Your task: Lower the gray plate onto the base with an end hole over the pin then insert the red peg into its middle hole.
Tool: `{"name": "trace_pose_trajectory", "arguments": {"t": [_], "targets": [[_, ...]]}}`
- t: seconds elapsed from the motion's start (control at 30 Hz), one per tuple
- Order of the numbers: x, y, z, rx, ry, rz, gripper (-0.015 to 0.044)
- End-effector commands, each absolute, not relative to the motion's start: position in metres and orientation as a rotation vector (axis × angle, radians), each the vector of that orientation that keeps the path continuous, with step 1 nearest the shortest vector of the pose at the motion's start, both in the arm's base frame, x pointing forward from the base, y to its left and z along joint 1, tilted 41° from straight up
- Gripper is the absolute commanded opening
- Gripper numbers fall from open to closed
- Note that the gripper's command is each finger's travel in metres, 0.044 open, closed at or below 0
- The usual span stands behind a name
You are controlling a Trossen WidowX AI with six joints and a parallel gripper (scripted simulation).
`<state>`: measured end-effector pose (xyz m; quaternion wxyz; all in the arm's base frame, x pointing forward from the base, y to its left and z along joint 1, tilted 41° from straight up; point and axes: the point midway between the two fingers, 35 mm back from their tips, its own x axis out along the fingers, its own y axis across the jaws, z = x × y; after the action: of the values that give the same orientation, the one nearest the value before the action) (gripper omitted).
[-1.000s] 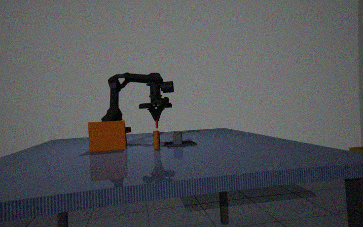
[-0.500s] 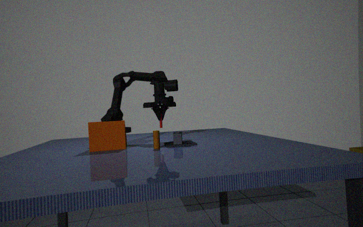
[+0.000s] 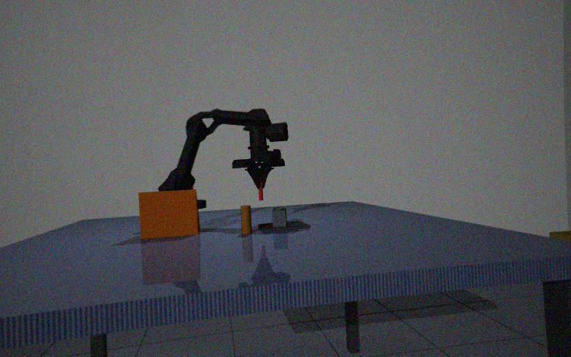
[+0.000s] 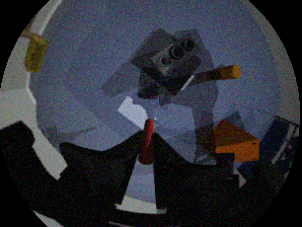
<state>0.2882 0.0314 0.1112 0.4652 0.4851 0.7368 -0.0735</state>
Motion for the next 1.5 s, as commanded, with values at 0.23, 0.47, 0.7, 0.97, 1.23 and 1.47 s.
{"name": "trace_pose_trajectory", "arguments": {"t": [0.23, 0.47, 0.7, 0.97, 1.23, 1.47], "targets": [[0.308, 0.010, 0.093, 1.185, 1.802, -0.184, 0.0000], [0.318, -0.004, 0.080, 1.188, 1.802, -0.190, 0.0000], [0.327, -0.019, 0.065, 1.192, 1.802, -0.195, 0.0000], [0.335, -0.035, 0.048, 1.193, 1.804, -0.197, 0.0000], [0.342, -0.052, 0.029, 1.195, 1.806, -0.197, 0.0000], [0.344, -0.057, 0.023, 1.196, 1.807, -0.197, 0.0000]]}}
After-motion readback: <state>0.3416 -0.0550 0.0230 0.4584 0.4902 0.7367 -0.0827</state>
